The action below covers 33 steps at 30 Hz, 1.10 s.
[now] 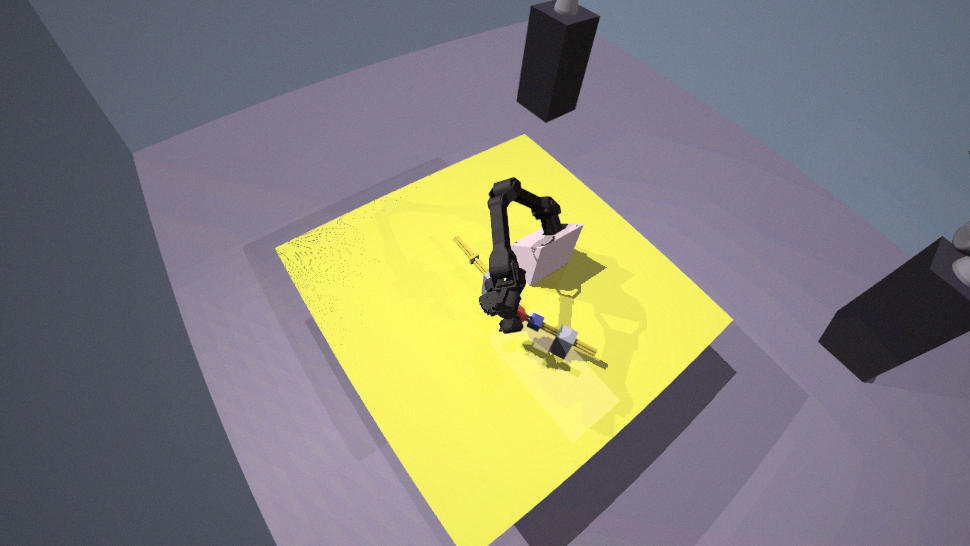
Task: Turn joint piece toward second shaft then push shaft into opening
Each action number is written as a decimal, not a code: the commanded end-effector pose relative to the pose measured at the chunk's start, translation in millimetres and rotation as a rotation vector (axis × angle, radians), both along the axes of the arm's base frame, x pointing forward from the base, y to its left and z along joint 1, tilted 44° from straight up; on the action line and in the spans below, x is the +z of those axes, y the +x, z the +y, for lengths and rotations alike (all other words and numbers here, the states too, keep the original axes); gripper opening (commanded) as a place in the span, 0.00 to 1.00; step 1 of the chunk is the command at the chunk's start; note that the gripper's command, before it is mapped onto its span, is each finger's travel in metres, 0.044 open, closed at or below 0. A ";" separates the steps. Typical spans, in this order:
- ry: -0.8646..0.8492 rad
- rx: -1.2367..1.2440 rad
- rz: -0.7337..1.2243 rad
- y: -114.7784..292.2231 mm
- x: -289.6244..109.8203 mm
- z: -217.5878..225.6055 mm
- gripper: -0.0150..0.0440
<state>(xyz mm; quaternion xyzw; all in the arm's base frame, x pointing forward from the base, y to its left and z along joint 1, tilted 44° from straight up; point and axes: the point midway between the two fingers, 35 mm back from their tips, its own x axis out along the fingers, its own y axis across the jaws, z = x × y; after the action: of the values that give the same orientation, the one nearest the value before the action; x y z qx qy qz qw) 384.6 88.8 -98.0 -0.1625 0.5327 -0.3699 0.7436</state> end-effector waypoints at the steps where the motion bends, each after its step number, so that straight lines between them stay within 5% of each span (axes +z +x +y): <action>1: -0.013 0.000 0.012 -5.2 -18.1 -20.5 1.00; 21: -0.011 0.000 0.014 -70.7 -36.8 -2.8 1.00; 33: -0.011 0.000 0.014 -69.6 -44.3 -10.3 1.00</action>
<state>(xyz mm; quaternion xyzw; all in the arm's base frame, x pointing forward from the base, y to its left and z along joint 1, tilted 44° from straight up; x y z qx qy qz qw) 318.1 85.6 -137.5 -0.1651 0.5321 -0.3702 0.7433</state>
